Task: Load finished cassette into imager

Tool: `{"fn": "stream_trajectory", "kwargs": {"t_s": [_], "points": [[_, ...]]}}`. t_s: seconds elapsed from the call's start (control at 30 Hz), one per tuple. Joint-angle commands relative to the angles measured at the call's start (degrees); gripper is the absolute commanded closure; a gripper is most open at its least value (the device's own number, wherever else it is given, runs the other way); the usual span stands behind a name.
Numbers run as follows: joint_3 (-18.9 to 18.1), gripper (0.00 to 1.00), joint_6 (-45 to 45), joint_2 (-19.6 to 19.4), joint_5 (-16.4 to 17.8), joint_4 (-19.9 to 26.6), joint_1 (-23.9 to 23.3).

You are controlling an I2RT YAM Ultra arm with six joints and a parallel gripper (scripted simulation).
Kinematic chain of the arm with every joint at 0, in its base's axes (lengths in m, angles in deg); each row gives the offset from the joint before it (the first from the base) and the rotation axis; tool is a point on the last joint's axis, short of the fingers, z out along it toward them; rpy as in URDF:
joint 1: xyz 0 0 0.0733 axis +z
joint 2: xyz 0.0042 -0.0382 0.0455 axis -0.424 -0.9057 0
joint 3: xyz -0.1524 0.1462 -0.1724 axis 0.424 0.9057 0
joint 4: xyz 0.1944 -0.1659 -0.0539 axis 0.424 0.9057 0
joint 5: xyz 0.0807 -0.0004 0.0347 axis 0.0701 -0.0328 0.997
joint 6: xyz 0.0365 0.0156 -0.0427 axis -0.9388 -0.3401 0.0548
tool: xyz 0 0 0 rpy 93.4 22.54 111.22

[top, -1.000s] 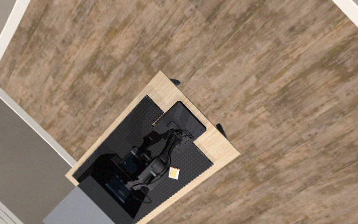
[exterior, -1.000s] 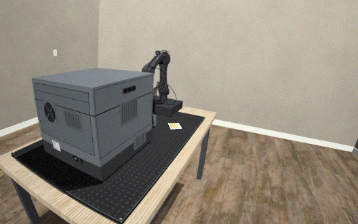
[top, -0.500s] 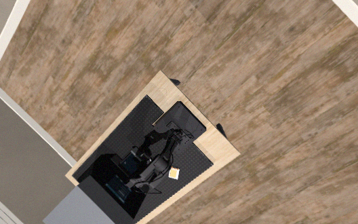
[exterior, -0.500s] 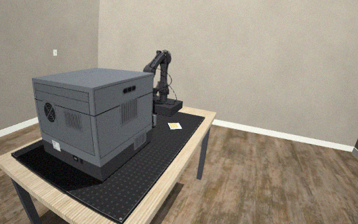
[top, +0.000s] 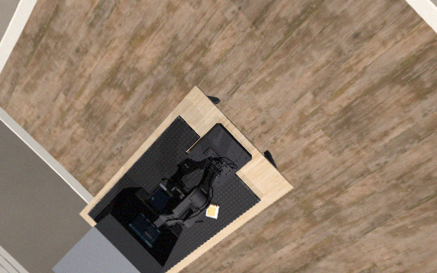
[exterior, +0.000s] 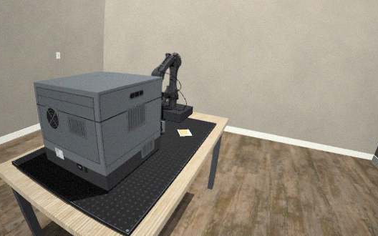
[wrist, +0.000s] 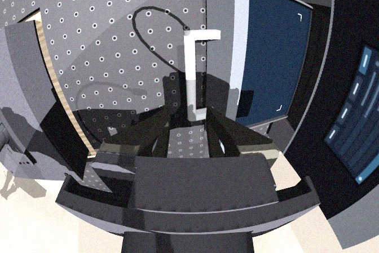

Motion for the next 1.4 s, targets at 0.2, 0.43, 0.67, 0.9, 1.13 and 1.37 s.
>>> {"fn": "stream_trajectory", "kwargs": {"t_s": [0.2,0.43,0.67,0.9,1.13,1.37], "points": [[-0.4,0.65,2.6,0.5,1.2,-0.4,-0.3],[1.5,0.65,3.0,-1.3,1.7,-2.5,-0.4],[2.3,0.65,2.8,-2.6,1.7,-4.7,-0.1],[3.1,0.65,2.5,-3.9,1.7,-6.8,0.2],[3.6,0.65,2.4,-4.9,1.7,-8.2,0.4],[4.2,0.65,2.1,-6.4,1.6,-10.3,0.2]]}}
